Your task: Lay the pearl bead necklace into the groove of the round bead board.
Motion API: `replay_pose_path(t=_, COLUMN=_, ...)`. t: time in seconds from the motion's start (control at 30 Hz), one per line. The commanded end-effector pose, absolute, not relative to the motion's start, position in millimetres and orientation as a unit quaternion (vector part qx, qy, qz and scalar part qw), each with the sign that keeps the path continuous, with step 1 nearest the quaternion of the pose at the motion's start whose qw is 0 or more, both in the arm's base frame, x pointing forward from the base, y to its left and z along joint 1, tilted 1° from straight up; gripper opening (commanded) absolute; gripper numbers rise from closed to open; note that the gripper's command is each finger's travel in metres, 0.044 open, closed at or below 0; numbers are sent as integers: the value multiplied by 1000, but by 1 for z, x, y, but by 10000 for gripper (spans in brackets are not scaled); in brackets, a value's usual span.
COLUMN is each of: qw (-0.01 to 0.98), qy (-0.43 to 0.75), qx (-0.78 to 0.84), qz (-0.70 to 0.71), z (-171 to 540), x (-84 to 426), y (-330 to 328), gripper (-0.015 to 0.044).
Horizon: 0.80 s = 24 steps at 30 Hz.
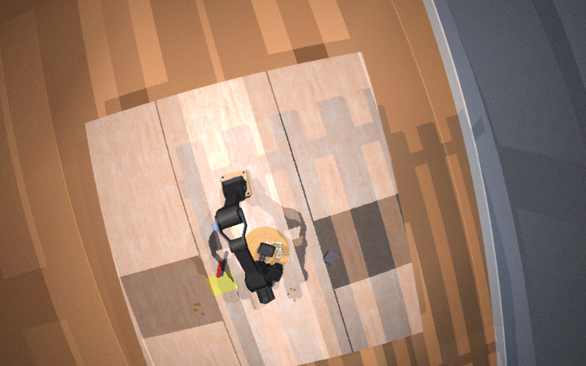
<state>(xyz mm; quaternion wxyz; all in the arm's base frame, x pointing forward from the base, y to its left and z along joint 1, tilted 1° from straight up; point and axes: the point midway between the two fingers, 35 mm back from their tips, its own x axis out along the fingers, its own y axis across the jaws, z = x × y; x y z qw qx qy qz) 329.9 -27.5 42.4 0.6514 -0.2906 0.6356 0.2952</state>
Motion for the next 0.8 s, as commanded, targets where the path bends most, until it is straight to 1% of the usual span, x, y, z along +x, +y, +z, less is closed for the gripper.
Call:
replay_pose_path(t=0.0, qw=618, qy=604, qx=-352, qz=359, z=47, x=322, y=1, gripper=256)
replay_pose_path(t=0.17, qw=569, qy=553, qx=-427, qz=434, z=52, x=310, y=32, gripper=125)
replay_pose_path(t=0.37, qw=567, qy=551, qx=-430, qz=436, z=51, x=309, y=33, gripper=120)
replay_pose_path(t=0.53, qw=567, qy=551, qx=-430, qz=436, z=36, x=310, y=34, gripper=120)
replay_pose_path(t=0.57, qw=571, qy=550, qx=-429, qz=432, z=45, x=312, y=33, gripper=120)
replay_pose_path(t=0.77, qw=571, qy=551, qx=-429, qz=433, z=40, x=312, y=33, gripper=120)
